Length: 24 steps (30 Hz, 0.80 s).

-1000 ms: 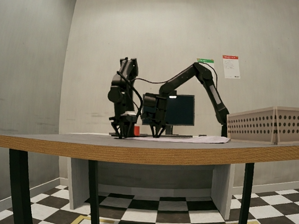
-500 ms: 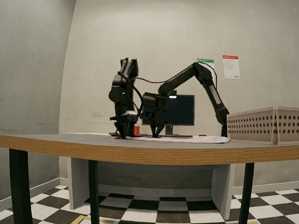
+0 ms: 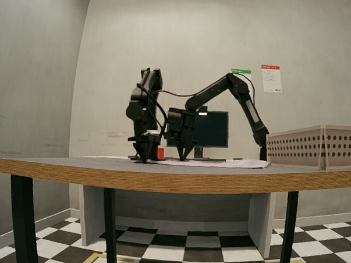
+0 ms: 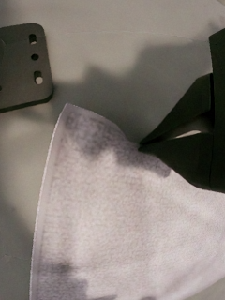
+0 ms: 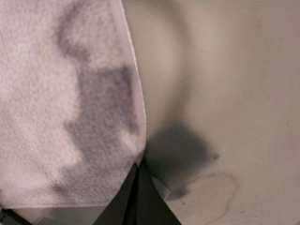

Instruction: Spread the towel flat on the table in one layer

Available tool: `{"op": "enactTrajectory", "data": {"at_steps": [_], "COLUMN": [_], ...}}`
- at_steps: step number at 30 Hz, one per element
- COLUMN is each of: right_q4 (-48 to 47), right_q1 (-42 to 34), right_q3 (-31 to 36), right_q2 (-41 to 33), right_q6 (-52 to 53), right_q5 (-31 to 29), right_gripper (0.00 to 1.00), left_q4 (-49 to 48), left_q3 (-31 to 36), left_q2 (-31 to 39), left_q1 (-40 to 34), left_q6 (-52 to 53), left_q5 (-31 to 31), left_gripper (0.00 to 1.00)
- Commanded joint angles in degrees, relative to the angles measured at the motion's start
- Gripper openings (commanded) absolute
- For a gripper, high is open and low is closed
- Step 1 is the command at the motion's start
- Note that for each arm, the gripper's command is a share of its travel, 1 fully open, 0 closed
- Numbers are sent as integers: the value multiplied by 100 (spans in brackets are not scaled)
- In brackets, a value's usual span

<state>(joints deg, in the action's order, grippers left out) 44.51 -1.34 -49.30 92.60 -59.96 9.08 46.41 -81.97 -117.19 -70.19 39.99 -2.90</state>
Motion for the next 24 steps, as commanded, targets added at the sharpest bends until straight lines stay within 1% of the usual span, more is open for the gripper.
{"op": "enactTrajectory", "data": {"at_steps": [1,5,6,8,9,11,24], "right_q4": [460,520,528,528,532,402,395], "right_q1": [162,180,184,184,169,169,170], "right_q3": [-322,-361,-368,-368,-372,-374,-374], "right_q2": [-382,-394,-250,-250,-234,-241,-242], "right_q6": [-149,-171,-177,-177,-178,-178,-171], "right_q5": [-183,-181,-178,-178,-178,-180,-179], "right_gripper": [0,0,0,0,0,0,0], "left_q4": [612,675,683,683,730,728,714], "left_q3": [-373,-432,-440,-440,-239,-234,-310], "left_q2": [376,359,358,358,180,179,181], "left_q1": [-90,-92,-92,-92,-90,-90,-92], "left_q6": [-72,-75,-74,-74,-63,-63,-63], "left_q5": [-151,-150,-149,-149,-146,-146,-147], "left_gripper": [0,0,0,0,0,0,0]}}
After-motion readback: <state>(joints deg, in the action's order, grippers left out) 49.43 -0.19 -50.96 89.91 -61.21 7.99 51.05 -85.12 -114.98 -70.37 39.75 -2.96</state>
